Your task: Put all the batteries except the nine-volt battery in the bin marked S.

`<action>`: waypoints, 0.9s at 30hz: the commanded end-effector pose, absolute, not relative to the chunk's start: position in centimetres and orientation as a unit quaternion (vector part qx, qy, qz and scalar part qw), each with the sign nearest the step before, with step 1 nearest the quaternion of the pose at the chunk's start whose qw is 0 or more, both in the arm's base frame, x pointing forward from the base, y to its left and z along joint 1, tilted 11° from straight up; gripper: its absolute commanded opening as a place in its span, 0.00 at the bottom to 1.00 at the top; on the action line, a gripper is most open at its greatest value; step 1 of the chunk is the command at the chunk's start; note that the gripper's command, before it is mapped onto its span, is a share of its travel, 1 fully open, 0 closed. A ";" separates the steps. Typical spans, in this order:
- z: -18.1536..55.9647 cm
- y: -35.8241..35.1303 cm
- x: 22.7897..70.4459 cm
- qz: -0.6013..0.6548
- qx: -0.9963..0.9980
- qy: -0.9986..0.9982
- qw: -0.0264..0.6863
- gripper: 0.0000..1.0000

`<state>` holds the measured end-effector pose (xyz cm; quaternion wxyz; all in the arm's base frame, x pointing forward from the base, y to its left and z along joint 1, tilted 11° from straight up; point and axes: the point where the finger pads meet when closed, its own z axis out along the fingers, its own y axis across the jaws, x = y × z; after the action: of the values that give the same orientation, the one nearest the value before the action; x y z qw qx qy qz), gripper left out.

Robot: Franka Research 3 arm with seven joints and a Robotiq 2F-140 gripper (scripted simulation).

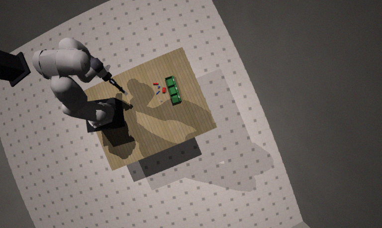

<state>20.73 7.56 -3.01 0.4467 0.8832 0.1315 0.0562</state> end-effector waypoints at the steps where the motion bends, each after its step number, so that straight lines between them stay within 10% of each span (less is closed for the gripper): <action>1: -3.7 8.2 20.5 0.000 0.892 0.167 0.421 0.05; 27: -2.8 8.2 28.6 -0.082 0.976 0.052 0.196 0.05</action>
<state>27.08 7.49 -2.75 0.2521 0.9655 0.0099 -0.0640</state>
